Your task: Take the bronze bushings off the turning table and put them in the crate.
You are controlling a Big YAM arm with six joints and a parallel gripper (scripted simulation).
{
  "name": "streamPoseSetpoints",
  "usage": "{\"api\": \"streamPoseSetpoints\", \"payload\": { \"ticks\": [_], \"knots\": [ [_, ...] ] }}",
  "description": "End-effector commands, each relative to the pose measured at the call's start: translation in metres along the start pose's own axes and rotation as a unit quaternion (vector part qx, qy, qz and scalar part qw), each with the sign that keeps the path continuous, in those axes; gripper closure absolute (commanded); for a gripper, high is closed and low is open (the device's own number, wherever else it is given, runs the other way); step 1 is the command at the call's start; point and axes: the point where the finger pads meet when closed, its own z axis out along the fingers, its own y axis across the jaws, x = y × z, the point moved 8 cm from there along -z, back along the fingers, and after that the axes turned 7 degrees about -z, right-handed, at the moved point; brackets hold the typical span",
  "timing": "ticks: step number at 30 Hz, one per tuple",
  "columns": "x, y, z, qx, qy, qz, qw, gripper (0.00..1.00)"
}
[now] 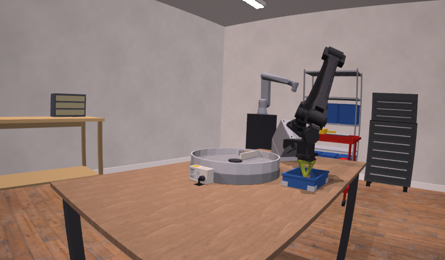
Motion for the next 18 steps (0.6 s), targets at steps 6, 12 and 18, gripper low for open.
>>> {"api": "streamPoseSetpoints", "payload": {
  "ticks": [6,12,18],
  "knots": [
    [0.0047,0.0026,-0.0005,-0.005,0.001,-0.001,1.000,1.00],
    [0.0045,0.0025,0.0003,-0.005,0.001,-0.001,1.000,1.00],
    [0.0045,0.0025,0.0003,-0.005,0.001,-0.001,1.000,1.00]
  ]
}}
